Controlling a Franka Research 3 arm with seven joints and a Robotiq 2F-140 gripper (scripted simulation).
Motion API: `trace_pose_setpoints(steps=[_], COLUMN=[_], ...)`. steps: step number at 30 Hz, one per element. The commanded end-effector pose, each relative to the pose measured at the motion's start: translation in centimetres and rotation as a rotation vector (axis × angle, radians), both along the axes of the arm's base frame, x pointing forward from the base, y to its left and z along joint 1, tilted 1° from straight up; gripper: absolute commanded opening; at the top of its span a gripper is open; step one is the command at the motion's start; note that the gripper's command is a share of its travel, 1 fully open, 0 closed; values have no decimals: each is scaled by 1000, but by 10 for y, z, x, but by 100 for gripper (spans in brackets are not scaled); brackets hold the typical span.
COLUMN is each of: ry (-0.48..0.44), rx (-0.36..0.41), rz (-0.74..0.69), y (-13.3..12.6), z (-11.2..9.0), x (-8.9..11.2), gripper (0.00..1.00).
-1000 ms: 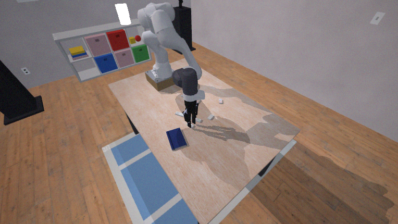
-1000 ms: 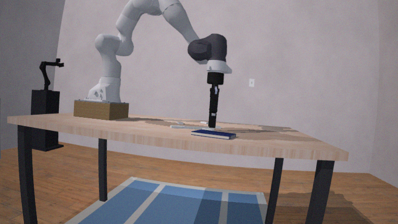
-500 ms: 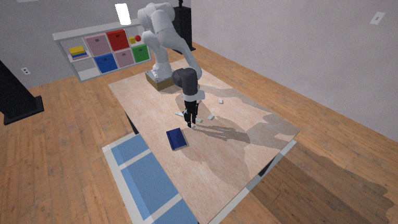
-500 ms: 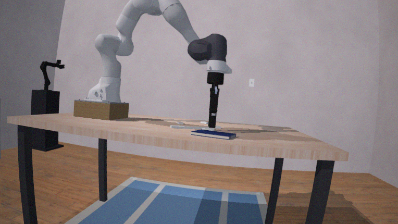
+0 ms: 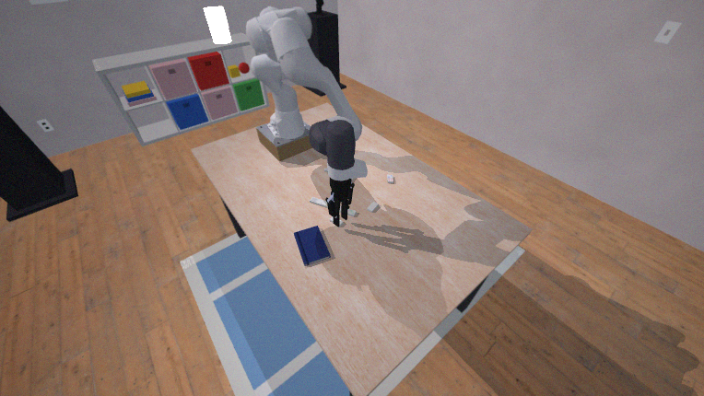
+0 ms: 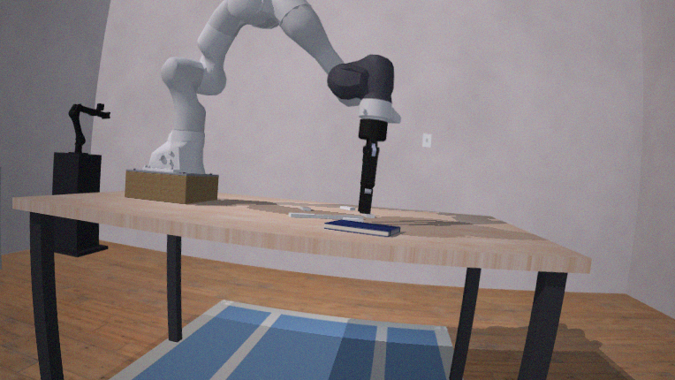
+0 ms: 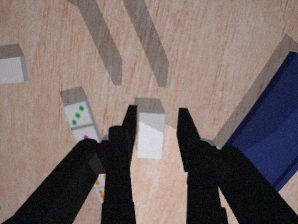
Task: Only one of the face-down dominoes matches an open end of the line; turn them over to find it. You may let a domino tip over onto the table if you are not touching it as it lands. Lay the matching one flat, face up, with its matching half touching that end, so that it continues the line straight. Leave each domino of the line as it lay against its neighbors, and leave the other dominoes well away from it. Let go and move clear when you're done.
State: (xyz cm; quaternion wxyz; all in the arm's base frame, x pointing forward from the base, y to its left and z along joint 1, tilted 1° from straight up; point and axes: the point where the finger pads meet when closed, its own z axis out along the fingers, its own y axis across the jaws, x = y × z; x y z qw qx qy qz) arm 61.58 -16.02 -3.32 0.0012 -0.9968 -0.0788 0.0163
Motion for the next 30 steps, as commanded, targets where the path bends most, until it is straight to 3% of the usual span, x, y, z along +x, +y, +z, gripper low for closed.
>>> trace_pose_setpoints(steps=[1,11,30], ry=[103,105,105], rx=[-10,-11,-11], rz=[-5,-5,-5], y=[3,3,2], z=[5,3,-23], x=[-11,-11,-10], gripper=[33,33,33])
